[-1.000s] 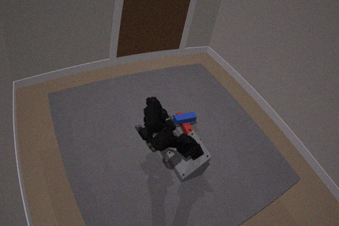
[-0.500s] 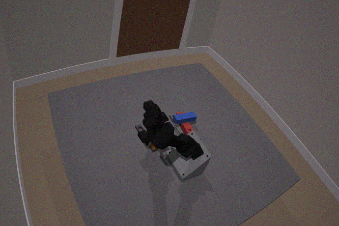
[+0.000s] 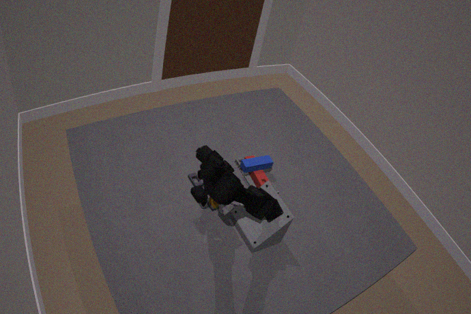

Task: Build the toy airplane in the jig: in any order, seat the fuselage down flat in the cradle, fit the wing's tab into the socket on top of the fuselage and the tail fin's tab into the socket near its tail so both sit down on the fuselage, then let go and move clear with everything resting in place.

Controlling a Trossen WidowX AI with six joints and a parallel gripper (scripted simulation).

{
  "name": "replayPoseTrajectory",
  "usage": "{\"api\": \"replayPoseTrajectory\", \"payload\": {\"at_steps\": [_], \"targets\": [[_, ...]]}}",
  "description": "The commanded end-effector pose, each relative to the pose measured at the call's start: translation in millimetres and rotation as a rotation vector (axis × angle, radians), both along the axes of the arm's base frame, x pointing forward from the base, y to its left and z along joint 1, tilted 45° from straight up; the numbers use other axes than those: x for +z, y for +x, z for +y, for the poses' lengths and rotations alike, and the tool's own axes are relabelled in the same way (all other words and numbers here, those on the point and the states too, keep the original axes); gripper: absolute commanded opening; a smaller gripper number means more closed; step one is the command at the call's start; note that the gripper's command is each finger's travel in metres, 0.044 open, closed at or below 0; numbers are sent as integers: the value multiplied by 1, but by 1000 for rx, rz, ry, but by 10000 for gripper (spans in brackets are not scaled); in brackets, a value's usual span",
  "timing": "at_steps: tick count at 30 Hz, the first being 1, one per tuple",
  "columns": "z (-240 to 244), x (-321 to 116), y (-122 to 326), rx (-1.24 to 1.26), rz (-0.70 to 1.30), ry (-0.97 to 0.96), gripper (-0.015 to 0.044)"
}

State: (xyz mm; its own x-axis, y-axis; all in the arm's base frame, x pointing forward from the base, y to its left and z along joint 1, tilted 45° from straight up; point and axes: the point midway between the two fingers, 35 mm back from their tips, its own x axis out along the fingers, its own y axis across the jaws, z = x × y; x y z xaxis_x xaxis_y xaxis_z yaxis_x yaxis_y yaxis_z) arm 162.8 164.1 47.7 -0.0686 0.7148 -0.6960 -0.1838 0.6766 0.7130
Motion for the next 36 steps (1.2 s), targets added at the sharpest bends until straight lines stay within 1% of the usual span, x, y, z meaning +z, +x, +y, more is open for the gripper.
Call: {"api": "replayPoseTrajectory", "payload": {"at_steps": [1,15,22,23,33,36], "targets": [[2,-5,-2,-2,10,-5,440],[2,-5,-2,-2,10,-5,72],[2,-5,-2,-2,10,-5,26],[2,-5,-2,-2,10,-5,0],[-2,-1,0,1,20,-12,0],[-5,2,6,-11,-8,-5,0]]}}
